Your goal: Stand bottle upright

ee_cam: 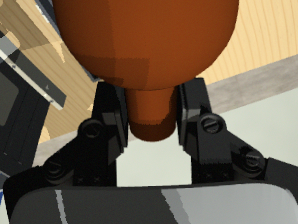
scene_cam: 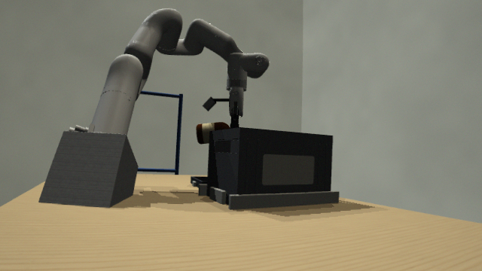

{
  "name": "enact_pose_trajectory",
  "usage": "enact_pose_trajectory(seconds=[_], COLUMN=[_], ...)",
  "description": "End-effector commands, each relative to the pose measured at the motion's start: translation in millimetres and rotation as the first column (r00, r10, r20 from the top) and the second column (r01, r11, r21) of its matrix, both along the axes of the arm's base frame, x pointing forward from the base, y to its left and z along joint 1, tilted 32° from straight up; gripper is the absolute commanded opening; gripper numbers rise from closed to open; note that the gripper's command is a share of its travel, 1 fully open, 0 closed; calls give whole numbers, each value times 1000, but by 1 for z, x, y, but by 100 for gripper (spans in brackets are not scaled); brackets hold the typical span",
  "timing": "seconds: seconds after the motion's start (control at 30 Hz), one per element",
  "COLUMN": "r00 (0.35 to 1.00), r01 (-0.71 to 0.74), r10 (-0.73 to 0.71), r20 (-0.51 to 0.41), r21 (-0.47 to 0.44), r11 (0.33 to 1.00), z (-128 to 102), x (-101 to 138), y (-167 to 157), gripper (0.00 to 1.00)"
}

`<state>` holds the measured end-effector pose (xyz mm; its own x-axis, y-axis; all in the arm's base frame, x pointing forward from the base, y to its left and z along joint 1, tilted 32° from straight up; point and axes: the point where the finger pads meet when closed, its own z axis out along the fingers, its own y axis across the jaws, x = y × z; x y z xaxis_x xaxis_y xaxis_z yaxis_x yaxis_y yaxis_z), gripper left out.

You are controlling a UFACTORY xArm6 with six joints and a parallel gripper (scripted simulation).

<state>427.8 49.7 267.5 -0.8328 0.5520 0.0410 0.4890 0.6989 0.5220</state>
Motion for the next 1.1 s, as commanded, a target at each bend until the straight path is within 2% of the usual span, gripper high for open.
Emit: enact_pose_trajectory(seconds=[0.0,0.7,1.07], r00=[999,999,991], r01=[30,37,117], r10=[-30,-37,-115], r20=[-14,-18,-62], r21=[6,8,30], r11=[1000,999,993], z=[1,1,1], x=[0,0,0], y=[0,0,0], gripper=[0,0,0])
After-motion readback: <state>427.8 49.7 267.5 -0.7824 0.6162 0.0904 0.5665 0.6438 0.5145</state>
